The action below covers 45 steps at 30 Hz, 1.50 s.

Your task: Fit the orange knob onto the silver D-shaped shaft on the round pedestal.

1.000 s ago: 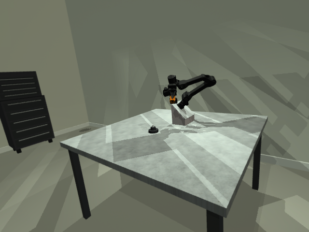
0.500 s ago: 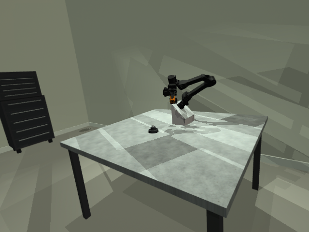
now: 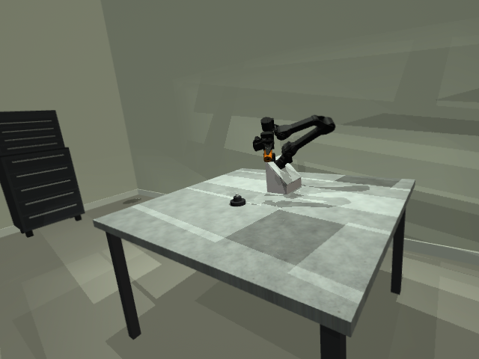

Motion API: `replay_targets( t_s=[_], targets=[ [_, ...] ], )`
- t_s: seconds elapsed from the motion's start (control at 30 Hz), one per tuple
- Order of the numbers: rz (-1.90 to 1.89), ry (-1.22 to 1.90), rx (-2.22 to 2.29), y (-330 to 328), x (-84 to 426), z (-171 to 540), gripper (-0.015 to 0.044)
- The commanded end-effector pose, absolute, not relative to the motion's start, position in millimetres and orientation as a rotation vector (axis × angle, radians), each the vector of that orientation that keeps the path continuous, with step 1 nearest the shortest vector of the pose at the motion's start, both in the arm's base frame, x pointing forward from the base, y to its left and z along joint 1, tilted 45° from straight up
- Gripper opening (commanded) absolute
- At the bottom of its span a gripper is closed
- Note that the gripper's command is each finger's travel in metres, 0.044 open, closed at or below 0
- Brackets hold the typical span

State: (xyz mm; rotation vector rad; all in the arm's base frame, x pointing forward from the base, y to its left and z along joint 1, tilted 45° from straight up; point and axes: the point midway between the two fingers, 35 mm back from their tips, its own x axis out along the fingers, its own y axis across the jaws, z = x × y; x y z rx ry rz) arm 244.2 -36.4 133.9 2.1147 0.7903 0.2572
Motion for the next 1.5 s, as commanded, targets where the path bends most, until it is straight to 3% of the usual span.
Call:
replay_targets(
  t_s=[0.0,1.47],
  targets=[
    [0.242,0.806,2.102,-35,247,133,0.0000],
    [-0.255,1.671,1.506,37,276,90,0.0000]
  ],
)
